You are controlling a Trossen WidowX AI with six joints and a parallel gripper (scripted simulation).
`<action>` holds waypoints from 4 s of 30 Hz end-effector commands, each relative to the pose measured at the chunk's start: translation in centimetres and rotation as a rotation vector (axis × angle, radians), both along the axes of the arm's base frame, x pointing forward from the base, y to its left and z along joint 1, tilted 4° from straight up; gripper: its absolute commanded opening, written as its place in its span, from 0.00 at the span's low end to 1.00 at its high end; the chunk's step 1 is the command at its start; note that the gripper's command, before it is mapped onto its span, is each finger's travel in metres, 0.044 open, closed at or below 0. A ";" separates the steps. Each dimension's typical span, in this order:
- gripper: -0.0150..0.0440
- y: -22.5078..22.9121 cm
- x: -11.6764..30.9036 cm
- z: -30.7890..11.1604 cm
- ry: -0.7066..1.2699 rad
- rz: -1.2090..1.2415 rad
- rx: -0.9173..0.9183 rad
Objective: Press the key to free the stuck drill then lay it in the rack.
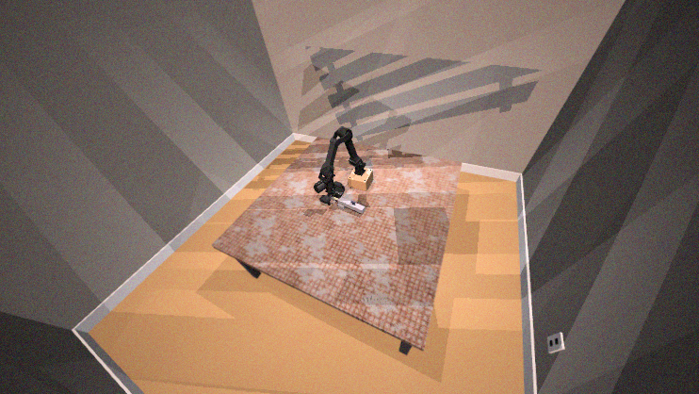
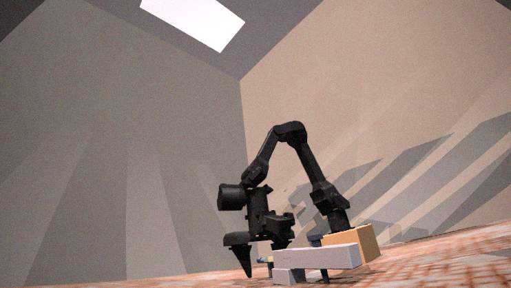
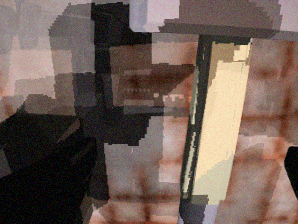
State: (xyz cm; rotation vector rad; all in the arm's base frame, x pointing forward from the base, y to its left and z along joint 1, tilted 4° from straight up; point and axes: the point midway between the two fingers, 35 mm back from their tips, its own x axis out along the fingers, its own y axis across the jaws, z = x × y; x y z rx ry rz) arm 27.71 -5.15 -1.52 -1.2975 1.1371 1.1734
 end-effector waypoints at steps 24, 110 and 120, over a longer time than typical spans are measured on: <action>0.25 0.1 0.0 0.0 0.000 -0.001 0.000; 0.25 -6.8 -0.3 2.0 0.001 -0.006 -0.007; 0.25 -6.8 -0.5 2.4 0.001 -0.006 -0.007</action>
